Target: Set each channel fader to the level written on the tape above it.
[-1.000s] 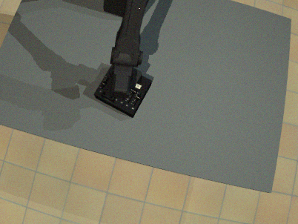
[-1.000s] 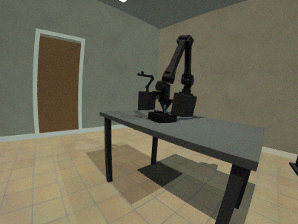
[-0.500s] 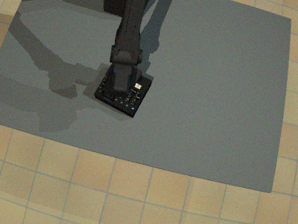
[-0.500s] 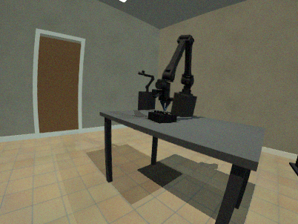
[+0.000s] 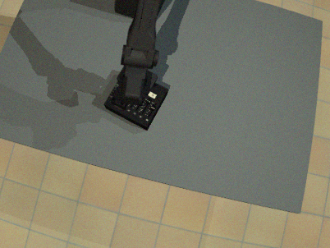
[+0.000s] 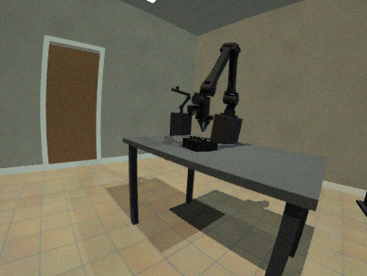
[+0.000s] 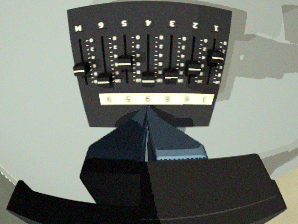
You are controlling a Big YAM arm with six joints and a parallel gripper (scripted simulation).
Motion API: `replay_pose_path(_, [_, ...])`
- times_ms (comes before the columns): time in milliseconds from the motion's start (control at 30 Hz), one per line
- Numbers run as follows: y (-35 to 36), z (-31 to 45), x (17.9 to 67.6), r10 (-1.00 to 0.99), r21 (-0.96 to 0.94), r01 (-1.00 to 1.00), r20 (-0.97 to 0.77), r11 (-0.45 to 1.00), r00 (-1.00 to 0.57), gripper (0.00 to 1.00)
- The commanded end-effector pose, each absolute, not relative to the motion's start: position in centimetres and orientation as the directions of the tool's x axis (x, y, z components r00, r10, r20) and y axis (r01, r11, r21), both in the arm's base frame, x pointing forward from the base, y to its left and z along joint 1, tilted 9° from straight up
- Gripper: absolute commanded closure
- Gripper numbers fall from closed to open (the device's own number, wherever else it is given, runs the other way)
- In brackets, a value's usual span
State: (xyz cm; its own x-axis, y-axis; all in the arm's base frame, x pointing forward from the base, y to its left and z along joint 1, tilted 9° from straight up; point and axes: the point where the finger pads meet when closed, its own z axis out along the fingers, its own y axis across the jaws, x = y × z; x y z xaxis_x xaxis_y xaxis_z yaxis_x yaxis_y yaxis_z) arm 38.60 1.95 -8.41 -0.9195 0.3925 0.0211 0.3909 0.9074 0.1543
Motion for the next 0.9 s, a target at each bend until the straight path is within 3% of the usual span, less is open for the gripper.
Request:
replay_pose_path(0, [1.5, -7.1, 39.0, 0.396, 0.163, 0.390, -0.003, 0.906, -0.918, 1.00])
replay_pose_path(267, [1.5, -7.1, 39.0, 0.396, 0.163, 0.390, -0.004, 0.906, -0.918, 1.00])
replay_pose_path(300, [1.5, -7.1, 39.0, 0.396, 0.163, 0.390, -0.003, 0.906, -0.918, 0.00])
replay_pose_path(867, [0.5, -1.2, 40.8, 0.396, 0.177, 0.383, -0.042, 0.907, -0.917, 0.00])
